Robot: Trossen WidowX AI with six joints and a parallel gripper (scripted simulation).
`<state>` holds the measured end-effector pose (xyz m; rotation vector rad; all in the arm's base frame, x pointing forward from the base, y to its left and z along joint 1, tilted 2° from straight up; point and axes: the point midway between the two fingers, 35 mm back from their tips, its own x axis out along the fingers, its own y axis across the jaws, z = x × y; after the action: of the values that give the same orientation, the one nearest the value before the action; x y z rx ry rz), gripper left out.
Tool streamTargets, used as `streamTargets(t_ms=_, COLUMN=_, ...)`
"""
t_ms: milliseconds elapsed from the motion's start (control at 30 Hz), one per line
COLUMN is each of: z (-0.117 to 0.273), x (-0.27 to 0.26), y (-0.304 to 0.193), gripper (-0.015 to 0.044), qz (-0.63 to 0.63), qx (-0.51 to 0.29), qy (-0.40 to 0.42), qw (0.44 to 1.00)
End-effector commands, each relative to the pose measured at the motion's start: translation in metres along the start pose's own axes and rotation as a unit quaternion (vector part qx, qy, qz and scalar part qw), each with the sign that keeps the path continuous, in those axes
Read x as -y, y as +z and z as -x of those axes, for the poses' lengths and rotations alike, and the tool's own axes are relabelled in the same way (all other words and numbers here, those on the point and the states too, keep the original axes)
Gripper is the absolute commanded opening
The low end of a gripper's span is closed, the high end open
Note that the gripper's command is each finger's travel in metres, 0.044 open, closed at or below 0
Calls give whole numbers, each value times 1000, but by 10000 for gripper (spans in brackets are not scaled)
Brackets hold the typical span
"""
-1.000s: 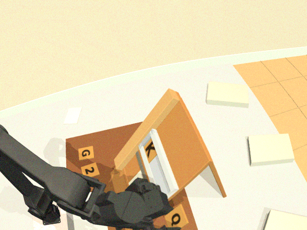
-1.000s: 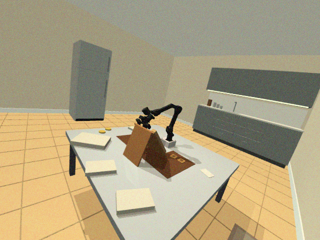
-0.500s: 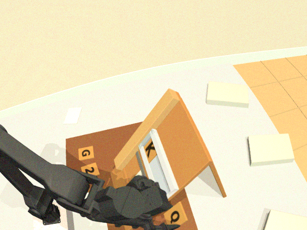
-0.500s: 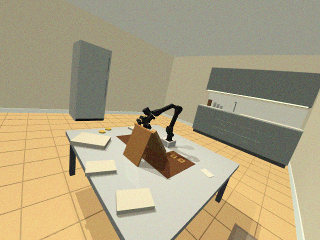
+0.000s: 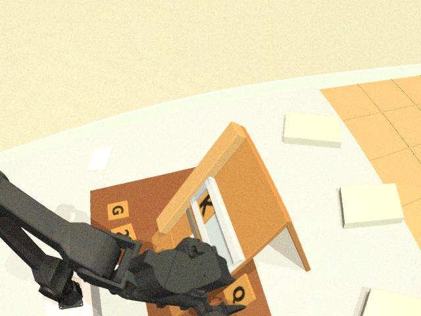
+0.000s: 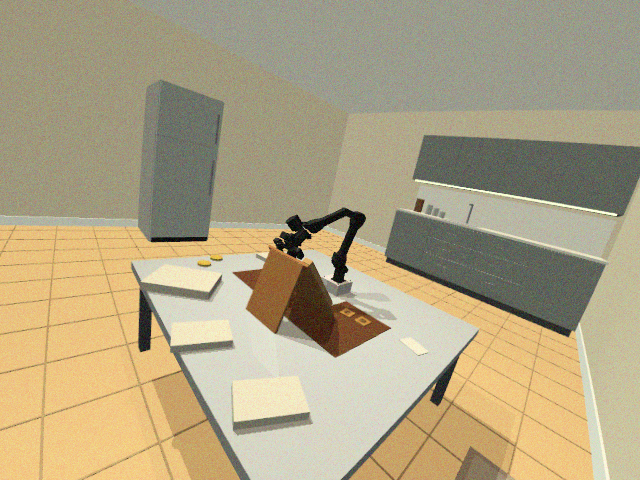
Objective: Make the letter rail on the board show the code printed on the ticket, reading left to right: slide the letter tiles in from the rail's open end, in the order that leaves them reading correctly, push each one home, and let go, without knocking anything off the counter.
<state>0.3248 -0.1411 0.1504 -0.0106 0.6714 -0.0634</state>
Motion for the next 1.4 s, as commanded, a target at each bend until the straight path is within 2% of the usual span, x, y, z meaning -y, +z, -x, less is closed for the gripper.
streamTargets(t_ms=0, z=0, x=-4, y=-1, gripper=0, qz=-1, qx=0, qy=0, qw=1000)
streamTargets(t_ms=1367, z=0, x=-24, y=-1, gripper=0, qz=-2, qx=0, qy=0, qw=1000)
